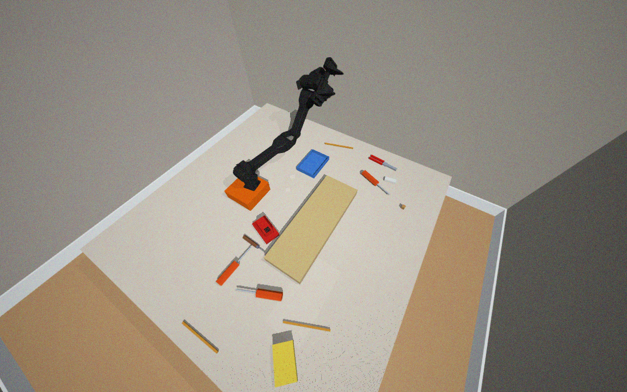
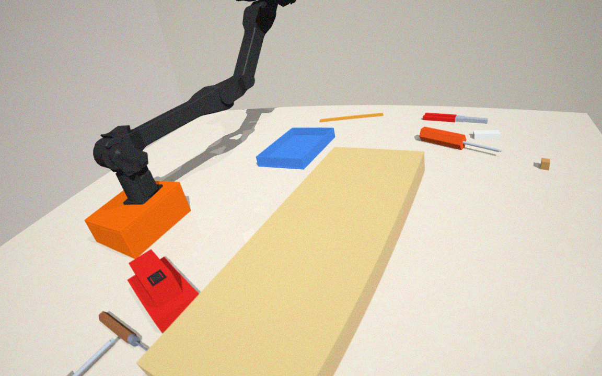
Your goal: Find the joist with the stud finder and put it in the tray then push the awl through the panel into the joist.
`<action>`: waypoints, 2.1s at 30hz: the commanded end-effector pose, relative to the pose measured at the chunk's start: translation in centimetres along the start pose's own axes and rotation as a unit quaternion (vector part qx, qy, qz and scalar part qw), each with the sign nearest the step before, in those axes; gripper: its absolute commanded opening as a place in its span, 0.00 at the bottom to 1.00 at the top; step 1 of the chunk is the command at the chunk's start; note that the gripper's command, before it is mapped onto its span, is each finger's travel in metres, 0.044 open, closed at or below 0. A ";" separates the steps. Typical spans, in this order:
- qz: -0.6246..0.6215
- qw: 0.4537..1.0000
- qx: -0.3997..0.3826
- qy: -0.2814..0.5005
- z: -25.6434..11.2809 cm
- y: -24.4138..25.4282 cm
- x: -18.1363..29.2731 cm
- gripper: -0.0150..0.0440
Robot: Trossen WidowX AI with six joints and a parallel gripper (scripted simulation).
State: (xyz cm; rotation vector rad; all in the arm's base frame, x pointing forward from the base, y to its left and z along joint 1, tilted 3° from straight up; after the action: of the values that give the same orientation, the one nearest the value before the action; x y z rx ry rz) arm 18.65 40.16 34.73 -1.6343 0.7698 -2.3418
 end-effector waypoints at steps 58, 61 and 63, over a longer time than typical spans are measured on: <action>0.825 0.396 -0.325 0.239 10.9 49.8 29.7 1.00; 0.818 0.354 -0.384 0.240 11.7 52.5 26.4 1.00; 0.809 0.327 -0.425 0.241 12.0 54.0 24.0 1.00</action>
State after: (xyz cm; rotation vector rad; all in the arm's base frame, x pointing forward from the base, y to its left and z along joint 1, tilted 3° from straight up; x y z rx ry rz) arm 11.38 -18.97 34.37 0.4084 2.1349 -0.6449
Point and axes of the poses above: the point midway between the two fingers, 35 mm back from their tips, its own z axis out along the fingers, its own y axis across the jaws, x = y × z, the point moved 10 cm from there along -z, back along the fingers, and after that the axes turned 6 degrees about -z, right-handed, at the moved point
